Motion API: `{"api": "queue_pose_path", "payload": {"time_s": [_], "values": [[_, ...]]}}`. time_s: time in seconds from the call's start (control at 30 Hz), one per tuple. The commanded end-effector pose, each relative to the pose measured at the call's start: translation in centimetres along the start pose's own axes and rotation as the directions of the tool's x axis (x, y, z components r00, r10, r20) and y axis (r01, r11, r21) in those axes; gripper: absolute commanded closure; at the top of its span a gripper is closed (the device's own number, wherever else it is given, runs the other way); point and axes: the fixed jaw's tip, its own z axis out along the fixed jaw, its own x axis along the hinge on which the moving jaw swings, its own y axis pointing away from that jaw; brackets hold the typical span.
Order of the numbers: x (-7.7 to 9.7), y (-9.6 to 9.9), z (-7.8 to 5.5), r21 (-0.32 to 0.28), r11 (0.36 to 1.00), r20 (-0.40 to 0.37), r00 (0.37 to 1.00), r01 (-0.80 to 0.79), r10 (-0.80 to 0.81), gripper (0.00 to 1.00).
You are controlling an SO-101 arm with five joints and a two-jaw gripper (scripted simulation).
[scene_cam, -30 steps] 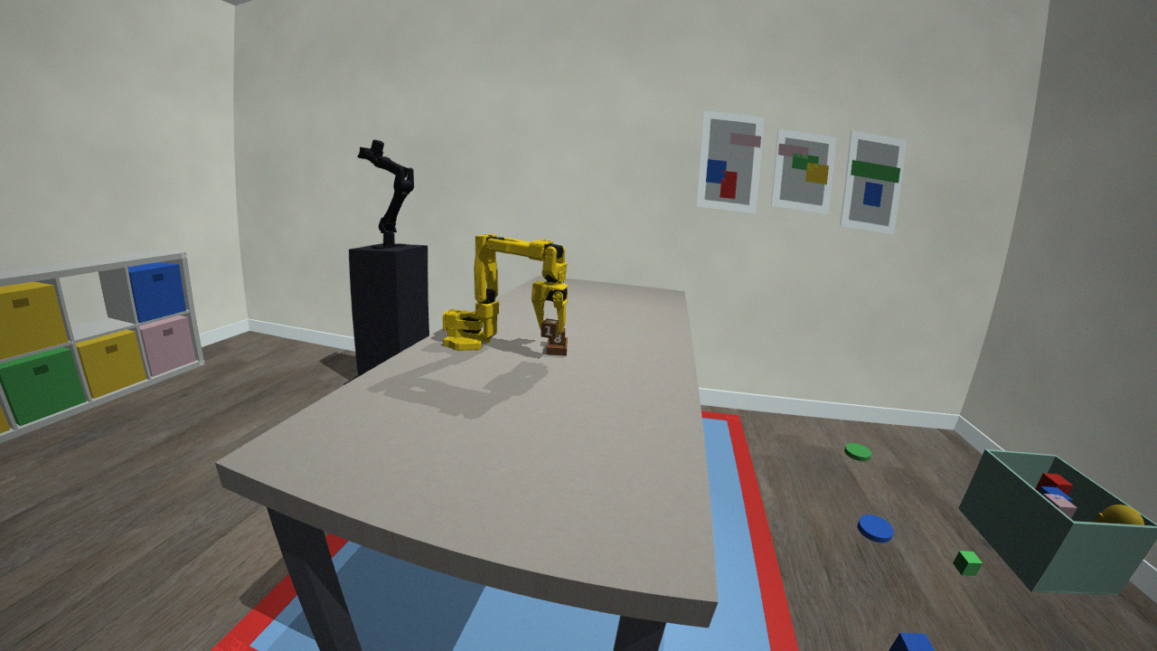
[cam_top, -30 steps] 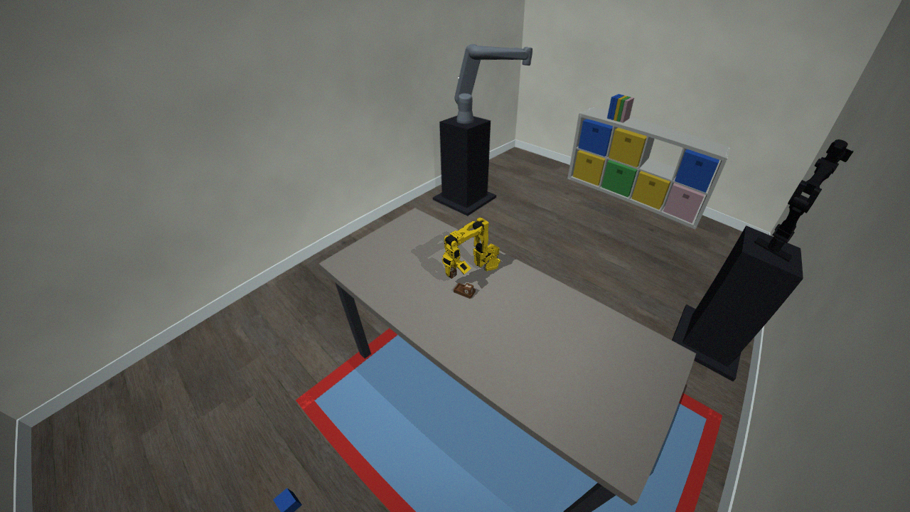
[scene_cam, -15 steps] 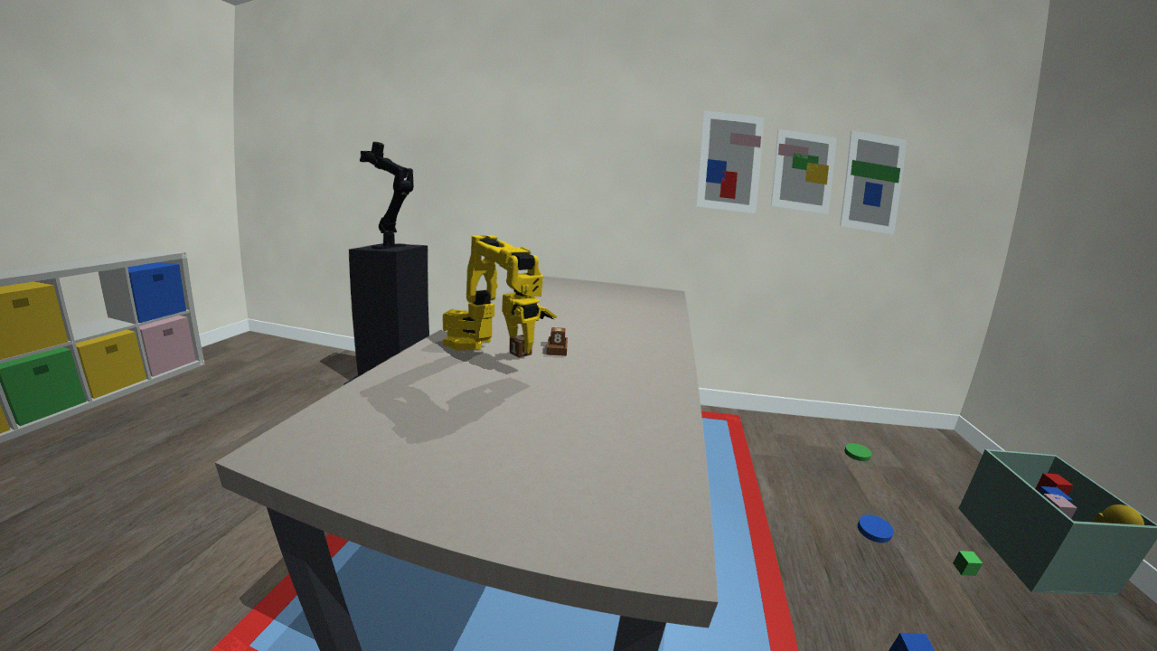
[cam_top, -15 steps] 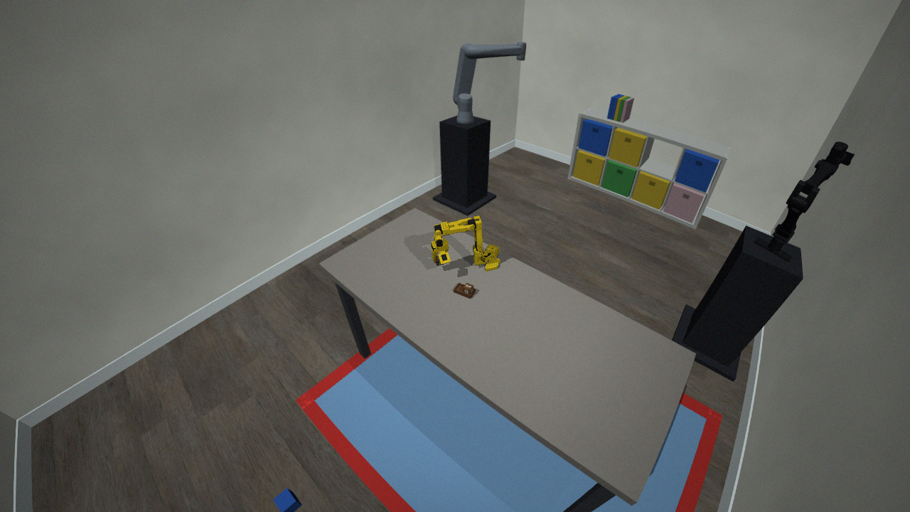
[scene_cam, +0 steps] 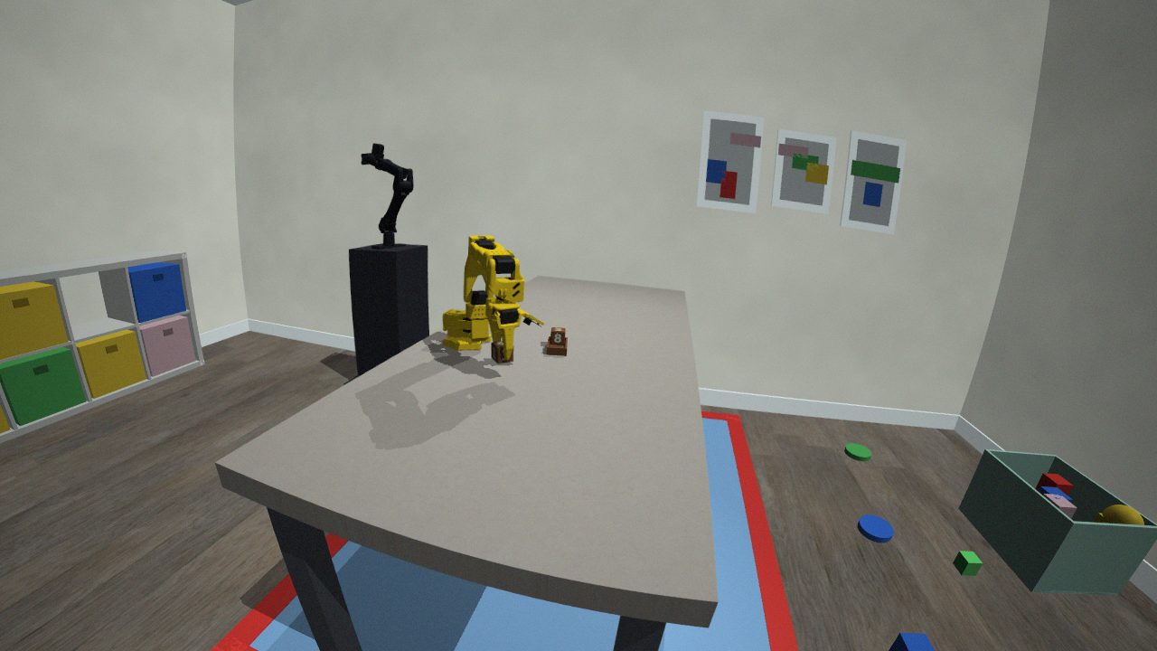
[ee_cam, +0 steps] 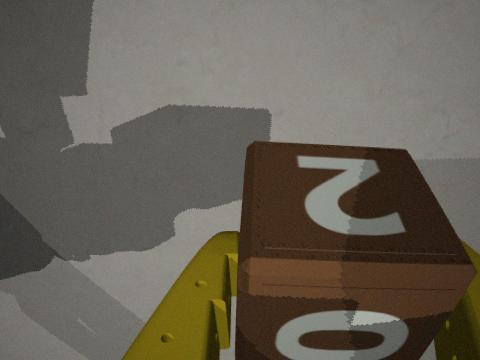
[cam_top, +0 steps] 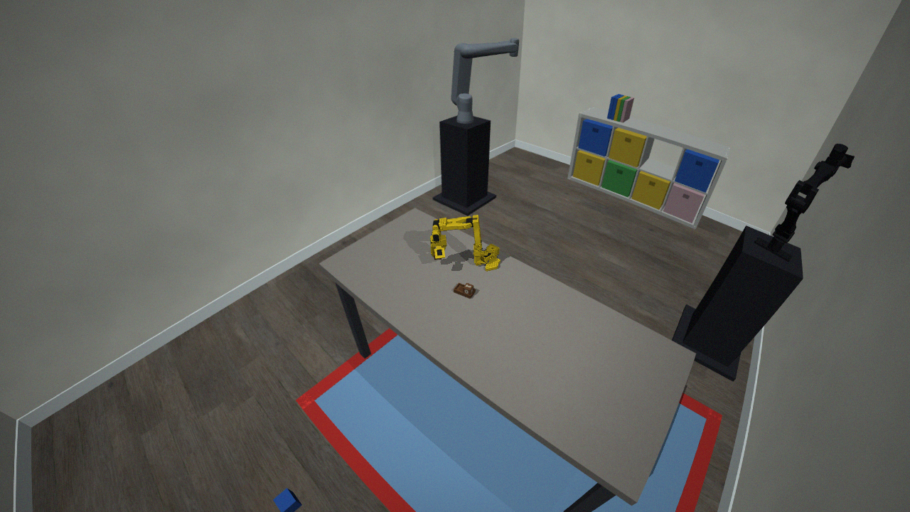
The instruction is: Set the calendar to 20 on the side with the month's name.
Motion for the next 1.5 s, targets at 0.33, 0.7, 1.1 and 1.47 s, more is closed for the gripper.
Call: {"api": "queue_pose_path", "payload": {"time_s": [0.33, 0.7, 1.1, 1.47], "values": [[0.9, -1.4, -1.3, 0.109, 0.993, -0.015, 0.999, -0.040, 0.042, 1.00], [0.9, -1.5, -1.1, 0.109, 0.993, -0.015, 0.999, -0.040, 0.042, 1.00], [0.9, -1.5, -0.7, 0.109, 0.993, -0.015, 0.999, -0.040, 0.042, 1.00], [0.9, -1.6, -0.1, 0.109, 0.993, -0.015, 0.999, -0.040, 0.042, 1.00]]}}
